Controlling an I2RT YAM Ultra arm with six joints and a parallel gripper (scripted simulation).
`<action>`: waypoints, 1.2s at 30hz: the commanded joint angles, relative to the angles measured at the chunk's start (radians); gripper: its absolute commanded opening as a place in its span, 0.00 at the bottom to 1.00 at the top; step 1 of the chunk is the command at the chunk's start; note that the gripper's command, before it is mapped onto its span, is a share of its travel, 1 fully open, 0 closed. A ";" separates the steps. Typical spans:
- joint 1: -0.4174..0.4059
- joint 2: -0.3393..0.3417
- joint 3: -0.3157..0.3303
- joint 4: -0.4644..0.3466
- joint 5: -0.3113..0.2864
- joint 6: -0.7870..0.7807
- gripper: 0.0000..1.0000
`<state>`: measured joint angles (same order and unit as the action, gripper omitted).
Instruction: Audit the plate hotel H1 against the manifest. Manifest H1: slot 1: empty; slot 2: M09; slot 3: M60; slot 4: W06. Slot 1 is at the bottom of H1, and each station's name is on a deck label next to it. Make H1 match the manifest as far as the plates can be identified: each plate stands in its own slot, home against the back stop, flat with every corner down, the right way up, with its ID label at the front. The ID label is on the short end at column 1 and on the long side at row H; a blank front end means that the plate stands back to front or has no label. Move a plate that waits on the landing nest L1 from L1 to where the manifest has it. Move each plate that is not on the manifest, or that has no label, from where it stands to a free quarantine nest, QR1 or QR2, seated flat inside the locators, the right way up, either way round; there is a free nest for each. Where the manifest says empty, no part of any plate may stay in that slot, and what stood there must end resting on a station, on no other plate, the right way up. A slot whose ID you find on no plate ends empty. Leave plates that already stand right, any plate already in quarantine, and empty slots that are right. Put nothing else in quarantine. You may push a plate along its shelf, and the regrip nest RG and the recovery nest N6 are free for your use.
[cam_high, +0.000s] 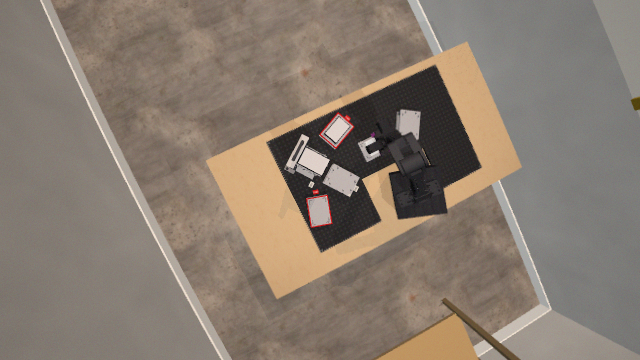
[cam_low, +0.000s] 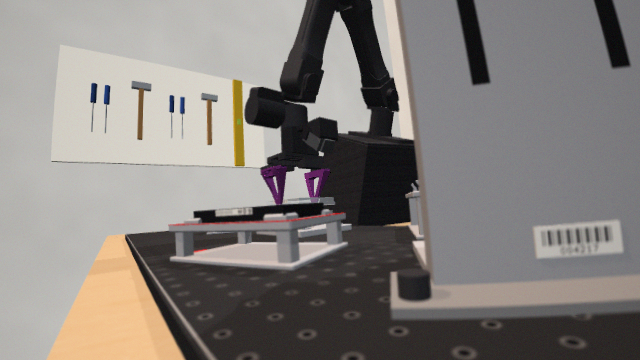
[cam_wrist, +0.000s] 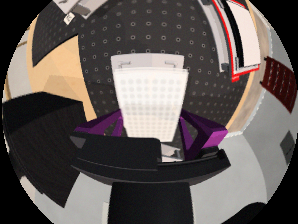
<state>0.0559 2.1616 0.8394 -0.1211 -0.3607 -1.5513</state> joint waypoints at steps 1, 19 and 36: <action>-0.008 -0.014 0.001 -0.029 -0.007 -0.005 0.86; -0.027 -0.072 -0.003 -0.091 -0.009 -0.026 0.86; -0.056 -0.152 0.001 -0.186 -0.011 -0.057 0.86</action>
<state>0.0120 2.0304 0.8364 -0.2623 -0.3641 -1.5978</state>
